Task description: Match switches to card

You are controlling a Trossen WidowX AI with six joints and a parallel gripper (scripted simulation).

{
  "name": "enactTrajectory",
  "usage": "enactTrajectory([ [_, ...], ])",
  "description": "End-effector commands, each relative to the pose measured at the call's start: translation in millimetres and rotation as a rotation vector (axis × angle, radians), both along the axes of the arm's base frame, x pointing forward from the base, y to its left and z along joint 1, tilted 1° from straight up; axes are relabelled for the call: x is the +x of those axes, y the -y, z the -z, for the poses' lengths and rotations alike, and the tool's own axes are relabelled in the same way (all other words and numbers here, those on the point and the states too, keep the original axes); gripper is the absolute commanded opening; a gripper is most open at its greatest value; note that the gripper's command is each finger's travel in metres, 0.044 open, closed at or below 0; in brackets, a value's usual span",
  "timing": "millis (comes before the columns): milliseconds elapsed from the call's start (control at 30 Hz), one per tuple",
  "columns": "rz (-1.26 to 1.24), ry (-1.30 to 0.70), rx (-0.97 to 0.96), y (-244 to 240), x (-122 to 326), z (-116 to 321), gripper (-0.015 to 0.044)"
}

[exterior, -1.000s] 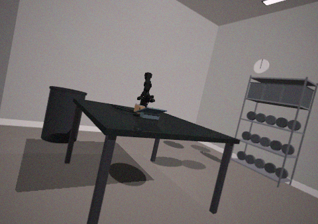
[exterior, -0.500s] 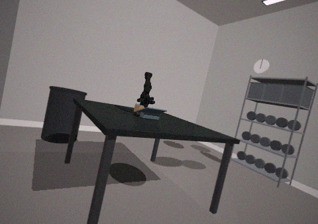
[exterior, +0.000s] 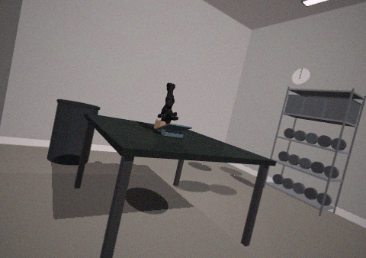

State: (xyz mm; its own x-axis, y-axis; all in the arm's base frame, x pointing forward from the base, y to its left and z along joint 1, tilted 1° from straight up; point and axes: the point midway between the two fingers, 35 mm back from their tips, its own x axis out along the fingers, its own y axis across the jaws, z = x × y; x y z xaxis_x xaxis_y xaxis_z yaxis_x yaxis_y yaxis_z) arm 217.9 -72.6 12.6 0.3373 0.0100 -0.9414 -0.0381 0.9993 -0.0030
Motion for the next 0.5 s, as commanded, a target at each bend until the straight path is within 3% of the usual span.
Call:
enactTrajectory([
  [0, 0.003, -0.001, -0.002, 0.3, -0.2, 0.5, 0.0000],
  [467, 0.003, -0.001, -0.002, 0.3, 0.4, 1.9, 0.0000],
])
